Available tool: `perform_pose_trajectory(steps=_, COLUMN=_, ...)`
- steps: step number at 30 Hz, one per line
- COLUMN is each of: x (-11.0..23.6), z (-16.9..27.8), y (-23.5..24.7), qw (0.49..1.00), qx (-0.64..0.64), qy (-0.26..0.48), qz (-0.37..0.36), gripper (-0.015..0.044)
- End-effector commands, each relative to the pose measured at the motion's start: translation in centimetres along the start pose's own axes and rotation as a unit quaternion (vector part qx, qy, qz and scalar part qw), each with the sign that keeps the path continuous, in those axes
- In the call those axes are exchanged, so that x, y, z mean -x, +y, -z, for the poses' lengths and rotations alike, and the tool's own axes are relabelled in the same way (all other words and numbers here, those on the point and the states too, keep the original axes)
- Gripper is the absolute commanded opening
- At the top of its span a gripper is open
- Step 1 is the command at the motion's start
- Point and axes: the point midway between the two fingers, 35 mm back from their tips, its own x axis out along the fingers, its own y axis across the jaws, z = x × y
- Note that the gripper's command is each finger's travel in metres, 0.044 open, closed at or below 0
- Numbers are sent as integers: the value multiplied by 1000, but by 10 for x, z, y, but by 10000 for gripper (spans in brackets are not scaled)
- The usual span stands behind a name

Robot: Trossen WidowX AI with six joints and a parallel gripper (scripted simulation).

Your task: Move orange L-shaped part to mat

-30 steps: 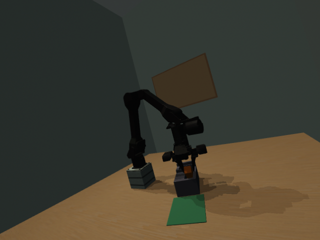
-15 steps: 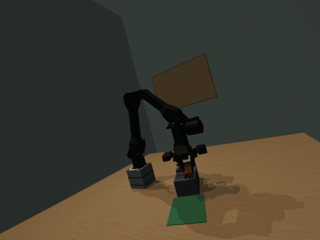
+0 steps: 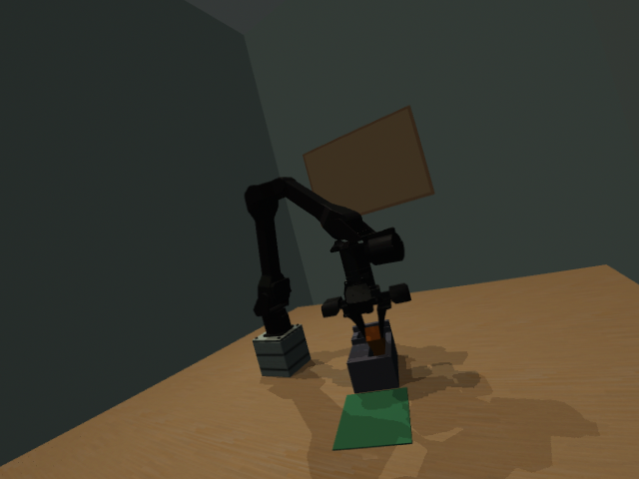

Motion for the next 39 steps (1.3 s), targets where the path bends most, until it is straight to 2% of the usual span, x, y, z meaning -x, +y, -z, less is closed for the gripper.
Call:
perform_pose_trajectory(steps=1, x=10, z=0, y=2, qw=1000, qx=-1, qy=1, qz=-4, gripper=0)
perform_pose_trajectory(steps=39, x=69, z=0, y=1, qw=1000, qx=-1, qy=2, qz=-4, gripper=0)
